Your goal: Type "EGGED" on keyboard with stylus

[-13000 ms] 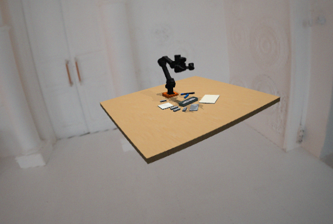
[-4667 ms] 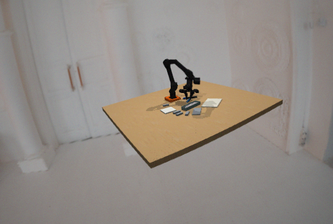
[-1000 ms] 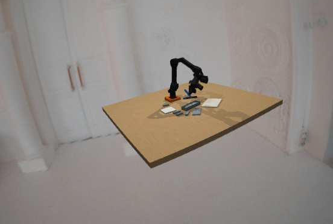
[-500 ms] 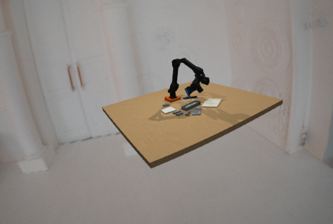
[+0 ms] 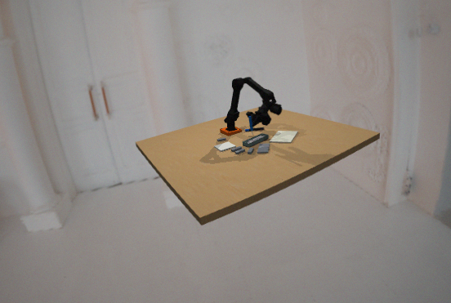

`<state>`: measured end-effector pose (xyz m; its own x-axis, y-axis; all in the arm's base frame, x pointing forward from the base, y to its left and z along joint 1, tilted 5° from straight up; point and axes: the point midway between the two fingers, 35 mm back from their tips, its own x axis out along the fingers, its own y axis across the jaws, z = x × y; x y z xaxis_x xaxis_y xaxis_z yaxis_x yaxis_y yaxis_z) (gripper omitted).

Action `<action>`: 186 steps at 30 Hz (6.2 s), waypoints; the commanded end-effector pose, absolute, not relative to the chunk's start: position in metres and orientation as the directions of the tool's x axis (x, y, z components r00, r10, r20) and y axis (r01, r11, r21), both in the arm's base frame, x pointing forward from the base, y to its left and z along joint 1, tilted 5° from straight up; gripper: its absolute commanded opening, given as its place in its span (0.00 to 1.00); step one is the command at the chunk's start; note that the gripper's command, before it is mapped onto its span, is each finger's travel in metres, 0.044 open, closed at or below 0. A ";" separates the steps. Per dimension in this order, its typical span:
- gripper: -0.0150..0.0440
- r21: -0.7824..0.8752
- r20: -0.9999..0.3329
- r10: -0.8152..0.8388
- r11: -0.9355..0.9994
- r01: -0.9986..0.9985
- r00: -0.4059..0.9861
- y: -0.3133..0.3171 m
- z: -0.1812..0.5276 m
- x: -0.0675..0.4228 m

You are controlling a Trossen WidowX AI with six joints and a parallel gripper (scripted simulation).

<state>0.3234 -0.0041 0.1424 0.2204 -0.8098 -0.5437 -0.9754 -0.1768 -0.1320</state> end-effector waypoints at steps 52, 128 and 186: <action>0.39 -0.092 -0.535 -0.816 -0.198 -0.976 0.216 -0.003 0.091 0.330; 0.39 -0.087 -0.536 -0.817 -0.197 -0.977 0.212 0.012 0.099 0.291; 0.39 -0.087 -0.536 -0.817 -0.197 -0.977 0.212 0.010 0.122 0.289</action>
<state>0.2901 0.0109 0.1154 0.2147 -0.8166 -0.5358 -0.9761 -0.1977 -0.0899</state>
